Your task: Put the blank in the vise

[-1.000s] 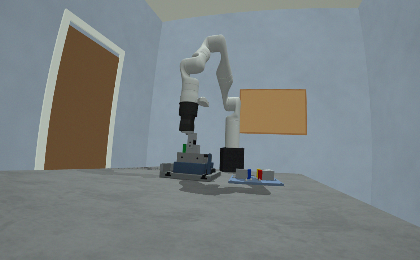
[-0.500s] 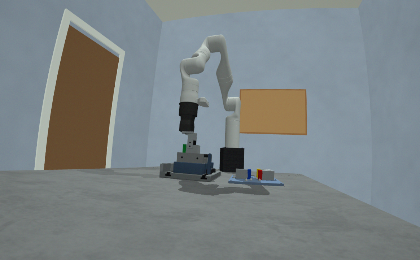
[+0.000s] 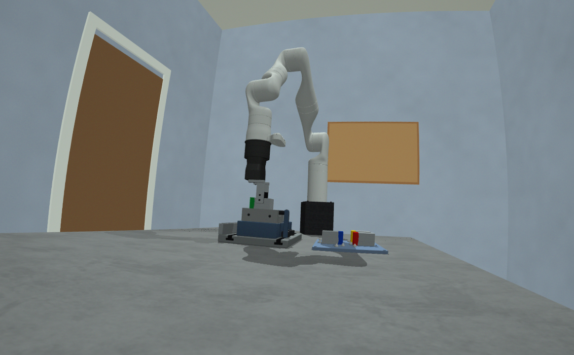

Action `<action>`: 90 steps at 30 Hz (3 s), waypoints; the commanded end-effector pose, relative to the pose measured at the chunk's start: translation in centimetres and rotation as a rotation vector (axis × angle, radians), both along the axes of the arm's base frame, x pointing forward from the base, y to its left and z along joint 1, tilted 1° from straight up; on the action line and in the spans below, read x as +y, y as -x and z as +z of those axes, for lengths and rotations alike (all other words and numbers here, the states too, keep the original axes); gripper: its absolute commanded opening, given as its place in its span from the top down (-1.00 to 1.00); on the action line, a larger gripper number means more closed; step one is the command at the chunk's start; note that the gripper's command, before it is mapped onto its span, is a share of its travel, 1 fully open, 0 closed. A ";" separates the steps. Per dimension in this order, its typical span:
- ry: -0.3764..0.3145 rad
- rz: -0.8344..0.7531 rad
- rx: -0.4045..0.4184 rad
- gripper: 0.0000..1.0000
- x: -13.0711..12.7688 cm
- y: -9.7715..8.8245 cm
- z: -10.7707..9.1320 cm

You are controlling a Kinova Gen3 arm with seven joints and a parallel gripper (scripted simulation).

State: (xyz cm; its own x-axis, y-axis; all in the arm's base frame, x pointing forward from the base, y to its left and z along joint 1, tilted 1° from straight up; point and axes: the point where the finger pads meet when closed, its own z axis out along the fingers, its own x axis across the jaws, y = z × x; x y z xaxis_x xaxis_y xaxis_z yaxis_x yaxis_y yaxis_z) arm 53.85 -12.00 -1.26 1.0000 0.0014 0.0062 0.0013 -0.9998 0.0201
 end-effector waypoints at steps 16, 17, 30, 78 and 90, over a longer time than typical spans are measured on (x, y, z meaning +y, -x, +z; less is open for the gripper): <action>0.000 0.000 -0.002 1.00 0.0 -0.1 0.0; 0.000 0.000 -0.002 1.00 0.0 -0.1 0.0; 0.000 0.000 -0.002 1.00 0.0 -0.1 -0.1; 0.000 0.000 -0.002 1.00 0.0 -0.1 -0.5; 0.000 0.000 -0.002 1.00 0.0 -0.1 -0.7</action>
